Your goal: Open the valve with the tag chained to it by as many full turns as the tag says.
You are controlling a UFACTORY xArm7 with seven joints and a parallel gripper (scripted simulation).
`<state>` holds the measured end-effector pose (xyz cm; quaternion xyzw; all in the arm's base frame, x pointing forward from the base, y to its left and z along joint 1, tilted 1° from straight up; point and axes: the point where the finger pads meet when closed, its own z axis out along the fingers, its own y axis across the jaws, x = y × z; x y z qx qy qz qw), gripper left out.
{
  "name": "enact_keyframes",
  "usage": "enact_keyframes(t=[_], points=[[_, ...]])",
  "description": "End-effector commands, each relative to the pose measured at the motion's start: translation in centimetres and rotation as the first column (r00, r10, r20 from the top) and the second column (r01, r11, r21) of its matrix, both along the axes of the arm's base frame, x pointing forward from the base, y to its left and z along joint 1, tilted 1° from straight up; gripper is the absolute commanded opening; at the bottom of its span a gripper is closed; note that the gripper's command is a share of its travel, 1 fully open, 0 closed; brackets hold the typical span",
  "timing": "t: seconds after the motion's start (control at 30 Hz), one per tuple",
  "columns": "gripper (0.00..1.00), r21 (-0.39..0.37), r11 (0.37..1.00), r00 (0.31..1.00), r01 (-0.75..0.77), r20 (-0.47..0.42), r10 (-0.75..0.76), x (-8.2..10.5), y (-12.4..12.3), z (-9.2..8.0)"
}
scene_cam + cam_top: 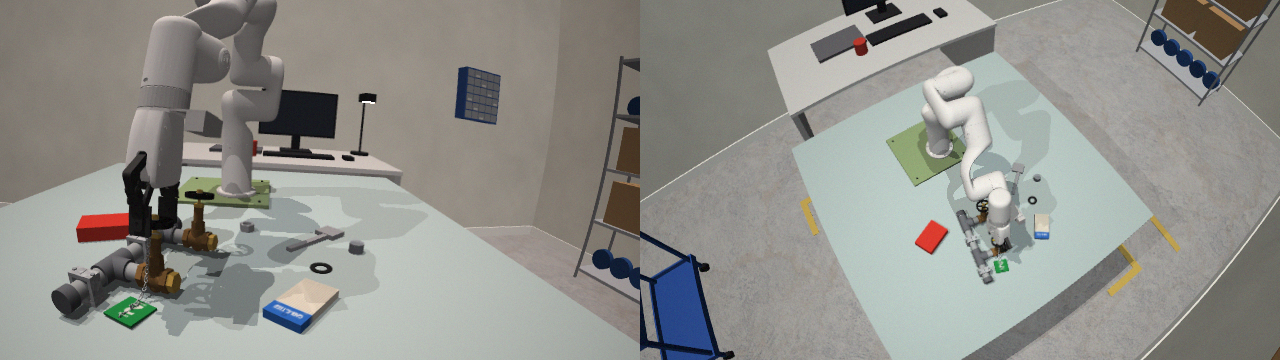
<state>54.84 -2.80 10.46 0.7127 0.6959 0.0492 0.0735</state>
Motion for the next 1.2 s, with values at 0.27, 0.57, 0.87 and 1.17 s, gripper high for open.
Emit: enact_keyframes(t=[0.27,0.57,0.87,1.17], points=[[1.00,0.001,1.000,1.000,0.003,0.005,-0.003,0.16,-0.01,0.22],[1.00,0.029,0.987,0.987,0.158,0.009,-0.158,0.16,-0.01,0.22],[1.00,0.093,0.868,0.872,0.488,0.000,-0.490,0.16,-0.01,0.22],[1.00,0.165,0.641,0.655,0.749,-0.040,-0.755,0.16,-0.02,0.21]])
